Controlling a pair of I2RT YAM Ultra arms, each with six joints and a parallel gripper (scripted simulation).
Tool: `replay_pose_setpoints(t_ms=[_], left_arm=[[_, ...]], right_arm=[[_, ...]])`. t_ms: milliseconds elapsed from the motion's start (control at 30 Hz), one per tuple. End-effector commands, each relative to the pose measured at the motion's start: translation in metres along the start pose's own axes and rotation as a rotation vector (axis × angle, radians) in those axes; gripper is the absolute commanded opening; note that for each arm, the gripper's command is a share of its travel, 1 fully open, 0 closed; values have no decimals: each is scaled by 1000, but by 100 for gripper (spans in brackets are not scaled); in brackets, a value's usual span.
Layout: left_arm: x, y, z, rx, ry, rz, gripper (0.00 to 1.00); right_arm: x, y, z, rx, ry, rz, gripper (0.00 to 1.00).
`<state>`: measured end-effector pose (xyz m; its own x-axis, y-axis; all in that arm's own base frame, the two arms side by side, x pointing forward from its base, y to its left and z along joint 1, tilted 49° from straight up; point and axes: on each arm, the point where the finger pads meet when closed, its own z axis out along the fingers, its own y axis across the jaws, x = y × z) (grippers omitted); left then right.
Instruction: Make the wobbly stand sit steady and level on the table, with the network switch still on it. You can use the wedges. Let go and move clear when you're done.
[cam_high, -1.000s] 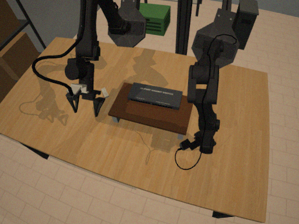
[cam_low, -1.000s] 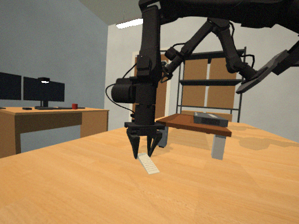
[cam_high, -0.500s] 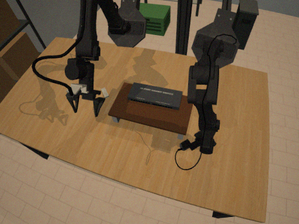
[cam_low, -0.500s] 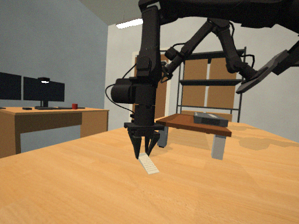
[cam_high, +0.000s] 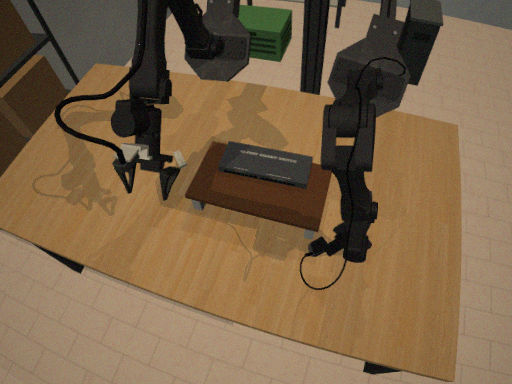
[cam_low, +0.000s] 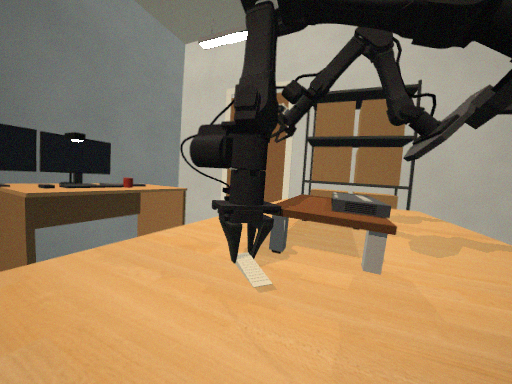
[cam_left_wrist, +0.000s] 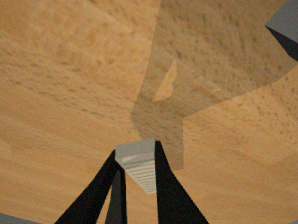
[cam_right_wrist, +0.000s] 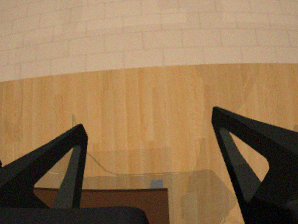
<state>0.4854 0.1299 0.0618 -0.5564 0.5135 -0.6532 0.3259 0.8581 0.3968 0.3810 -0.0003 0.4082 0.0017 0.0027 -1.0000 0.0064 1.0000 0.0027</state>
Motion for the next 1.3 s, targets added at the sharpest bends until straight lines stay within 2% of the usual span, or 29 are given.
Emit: replay_pose_setpoints(t_ms=[0, 1133, 1233, 1267], left_arm=[[4, -4, -8, 19, -1, 0, 0], [1, -2, -49, 17, -9, 3, 0], [4, -4, -50, 20, -4, -1, 0], [27, -20, -42, 60, 42, -89, 0]], right_arm=[[-14, -1, -7, -3, -32, -8, 100], [-14, -1, -7, -3, -32, -8, 100], [-14, -1, -7, -3, -32, -8, 100], [-14, -1, -7, -3, -32, -8, 100]])
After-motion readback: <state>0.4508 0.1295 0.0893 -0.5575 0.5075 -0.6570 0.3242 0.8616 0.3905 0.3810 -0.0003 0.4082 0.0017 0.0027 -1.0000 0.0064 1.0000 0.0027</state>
